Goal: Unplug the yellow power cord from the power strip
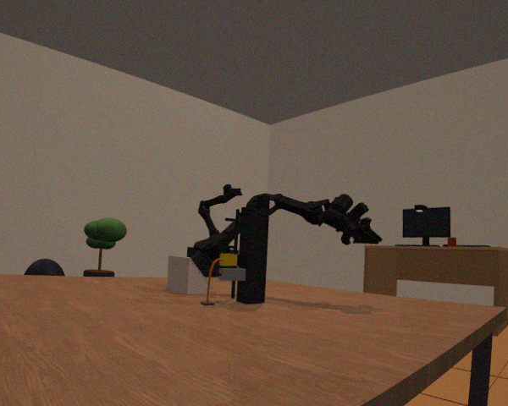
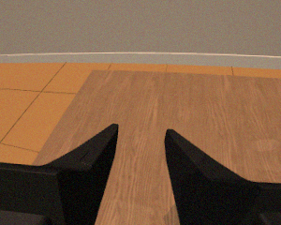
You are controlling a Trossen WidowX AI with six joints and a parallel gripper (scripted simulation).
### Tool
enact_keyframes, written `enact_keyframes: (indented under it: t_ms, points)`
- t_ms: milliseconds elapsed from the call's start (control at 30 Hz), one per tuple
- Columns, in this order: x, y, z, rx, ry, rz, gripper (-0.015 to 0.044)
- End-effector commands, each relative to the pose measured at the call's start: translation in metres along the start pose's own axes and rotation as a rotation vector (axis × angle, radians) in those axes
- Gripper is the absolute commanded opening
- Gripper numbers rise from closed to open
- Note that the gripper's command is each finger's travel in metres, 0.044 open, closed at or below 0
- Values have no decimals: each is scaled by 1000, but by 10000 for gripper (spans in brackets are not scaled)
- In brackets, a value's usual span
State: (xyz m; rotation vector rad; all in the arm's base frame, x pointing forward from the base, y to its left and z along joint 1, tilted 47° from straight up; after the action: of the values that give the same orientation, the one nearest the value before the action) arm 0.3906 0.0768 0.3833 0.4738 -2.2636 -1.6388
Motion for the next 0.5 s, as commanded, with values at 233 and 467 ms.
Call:
enact_keyframes:
  t_ms: [233,467]
  points:
    - [21,-123,-58,-183,1,478,160]
    - [60,-192,-85,-377,9,740,160]
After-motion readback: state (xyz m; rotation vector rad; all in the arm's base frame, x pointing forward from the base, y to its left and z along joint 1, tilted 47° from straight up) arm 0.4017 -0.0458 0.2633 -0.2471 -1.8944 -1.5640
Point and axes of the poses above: the point midway between the two fingers, 35 mm back from their tips, its own x axis back along the fingers, its own y axis across the jaws, z = x × y, the point moved 10 cm from there along x, back along the fingers, and after that the axes turned 14 degrees about -x, right-handed, at the moved point
